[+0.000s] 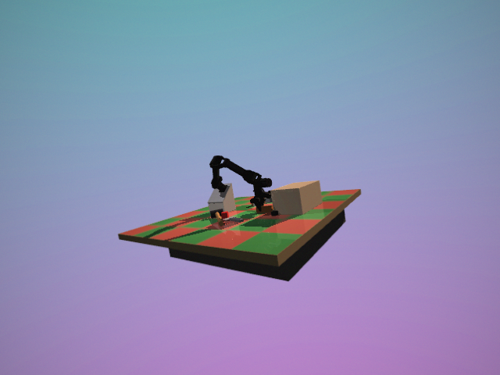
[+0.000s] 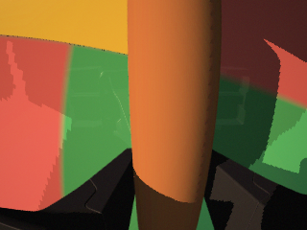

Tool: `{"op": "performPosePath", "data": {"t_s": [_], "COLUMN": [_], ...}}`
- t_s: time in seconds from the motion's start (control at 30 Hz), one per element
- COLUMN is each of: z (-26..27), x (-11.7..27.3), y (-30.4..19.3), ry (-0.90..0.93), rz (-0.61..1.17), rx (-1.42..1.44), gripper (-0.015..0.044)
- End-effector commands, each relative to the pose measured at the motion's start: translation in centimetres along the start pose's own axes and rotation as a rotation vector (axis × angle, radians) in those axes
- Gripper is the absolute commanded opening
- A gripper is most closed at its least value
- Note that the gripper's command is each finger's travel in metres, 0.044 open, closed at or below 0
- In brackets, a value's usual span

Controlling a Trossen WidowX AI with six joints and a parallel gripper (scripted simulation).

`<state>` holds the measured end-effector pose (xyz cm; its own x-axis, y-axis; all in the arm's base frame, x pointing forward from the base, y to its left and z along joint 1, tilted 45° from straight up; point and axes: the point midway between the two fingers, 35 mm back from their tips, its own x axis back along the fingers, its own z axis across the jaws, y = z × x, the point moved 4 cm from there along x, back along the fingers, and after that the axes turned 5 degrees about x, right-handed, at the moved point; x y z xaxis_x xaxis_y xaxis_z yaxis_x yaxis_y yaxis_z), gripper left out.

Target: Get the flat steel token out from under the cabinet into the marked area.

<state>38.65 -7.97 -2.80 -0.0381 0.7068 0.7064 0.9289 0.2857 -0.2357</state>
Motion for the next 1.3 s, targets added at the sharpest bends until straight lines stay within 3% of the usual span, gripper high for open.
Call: {"op": "performPosePath", "data": {"t_s": [0.0,1.27], "z": [-0.3,0.5], "x": [0.0,-0.1], "y": [0.8,3.1], "ry": [-0.002,-0.002], "rz": [-0.011,-0.012], "rx": [-0.015,-0.016], "gripper": [0.0,0.0]}}
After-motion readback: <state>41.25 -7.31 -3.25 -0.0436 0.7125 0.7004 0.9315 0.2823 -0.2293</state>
